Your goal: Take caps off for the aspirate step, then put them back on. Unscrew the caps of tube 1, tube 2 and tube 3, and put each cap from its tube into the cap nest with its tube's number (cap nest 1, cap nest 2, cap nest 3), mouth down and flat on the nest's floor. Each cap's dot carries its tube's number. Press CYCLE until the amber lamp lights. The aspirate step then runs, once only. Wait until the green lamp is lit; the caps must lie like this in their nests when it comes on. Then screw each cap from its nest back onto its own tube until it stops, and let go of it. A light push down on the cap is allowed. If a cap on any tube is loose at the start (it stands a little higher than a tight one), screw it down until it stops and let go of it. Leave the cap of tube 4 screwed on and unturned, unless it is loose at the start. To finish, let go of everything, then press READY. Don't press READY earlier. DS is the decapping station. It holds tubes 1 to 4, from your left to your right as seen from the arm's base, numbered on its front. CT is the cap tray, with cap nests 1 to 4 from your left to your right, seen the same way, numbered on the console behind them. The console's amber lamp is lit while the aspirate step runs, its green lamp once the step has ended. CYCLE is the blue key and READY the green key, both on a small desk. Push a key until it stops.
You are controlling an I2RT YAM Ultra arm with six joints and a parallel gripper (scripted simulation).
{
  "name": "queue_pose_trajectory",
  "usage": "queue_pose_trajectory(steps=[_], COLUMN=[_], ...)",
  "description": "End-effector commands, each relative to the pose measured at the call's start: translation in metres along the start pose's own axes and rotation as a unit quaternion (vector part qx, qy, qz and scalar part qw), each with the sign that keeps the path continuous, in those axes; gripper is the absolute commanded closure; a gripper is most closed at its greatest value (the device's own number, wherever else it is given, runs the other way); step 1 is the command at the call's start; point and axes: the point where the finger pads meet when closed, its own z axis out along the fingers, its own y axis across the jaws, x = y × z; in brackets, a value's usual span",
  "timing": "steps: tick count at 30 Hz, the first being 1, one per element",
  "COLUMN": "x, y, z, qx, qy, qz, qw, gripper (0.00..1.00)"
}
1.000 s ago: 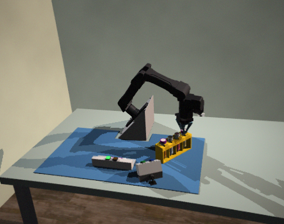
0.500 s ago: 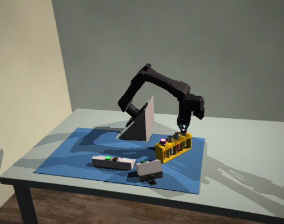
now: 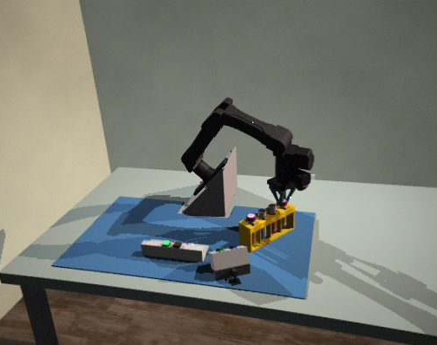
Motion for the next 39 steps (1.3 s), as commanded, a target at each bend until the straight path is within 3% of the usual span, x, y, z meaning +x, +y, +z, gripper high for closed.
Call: queue_pose_trajectory(steps=[1,3,8,16,17,29,39], x=[-0.003,-0.003,-0.003,-0.003,-0.003,-0.003,-0.002], y=[-0.001,-0.001,-0.001,-0.001,-0.001,-0.001,-0.001], z=[-0.008,-0.008,-0.008,-0.008,-0.008,-0.008,-0.032], qx=[-0.004,-0.004,-0.005,-0.005,-0.005,-0.005,-0.005], qy=[-0.010,-0.010,-0.009,-0.009,-0.009,-0.009,-0.009], qz=[0.132,0.132,0.255,0.255,0.255,0.255,0.255], qw=[0.991,0.991,0.967,0.967,0.967,0.967,0.967], gripper=[1.00,1.00,1.00,1.00,0.51,0.51,0.51])
